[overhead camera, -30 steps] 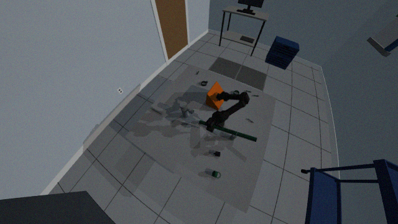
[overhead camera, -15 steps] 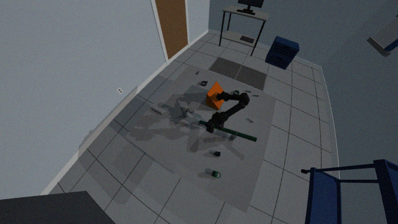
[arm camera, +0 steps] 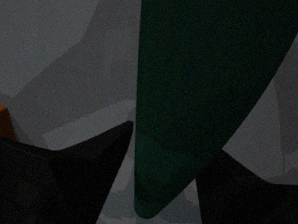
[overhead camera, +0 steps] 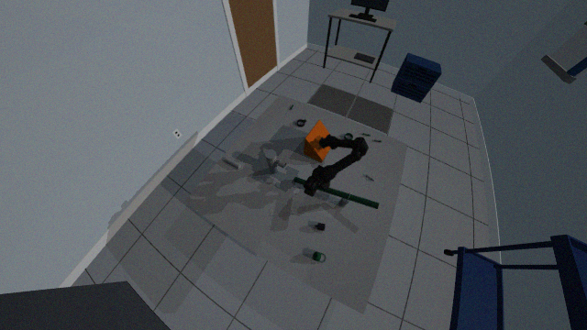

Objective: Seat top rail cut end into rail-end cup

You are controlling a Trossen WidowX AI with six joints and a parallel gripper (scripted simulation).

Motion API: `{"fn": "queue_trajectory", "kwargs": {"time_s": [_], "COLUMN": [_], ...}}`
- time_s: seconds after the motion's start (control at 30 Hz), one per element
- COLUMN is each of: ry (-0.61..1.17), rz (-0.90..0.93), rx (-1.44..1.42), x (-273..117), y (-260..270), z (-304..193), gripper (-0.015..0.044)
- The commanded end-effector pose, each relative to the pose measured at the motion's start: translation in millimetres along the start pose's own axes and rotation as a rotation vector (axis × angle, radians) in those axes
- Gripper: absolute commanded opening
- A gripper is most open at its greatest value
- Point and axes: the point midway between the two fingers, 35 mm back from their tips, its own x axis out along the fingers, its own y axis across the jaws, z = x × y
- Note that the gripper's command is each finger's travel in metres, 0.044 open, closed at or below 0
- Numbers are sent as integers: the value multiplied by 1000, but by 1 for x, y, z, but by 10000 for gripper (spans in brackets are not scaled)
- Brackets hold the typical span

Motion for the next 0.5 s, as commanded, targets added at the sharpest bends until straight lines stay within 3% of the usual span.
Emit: {"fn": "queue_trajectory", "kwargs": {"time_s": [0.0, 0.23, 0.37, 0.47], "ry": [-5, -5, -5, 0], "rz": [1, 1, 1, 1], "rx": [5, 5, 5, 4], "x": [1, 1, -3, -6], "y": [0, 0, -1, -1], "z": [1, 1, 0, -1], "gripper": [164, 118, 12, 0]}}
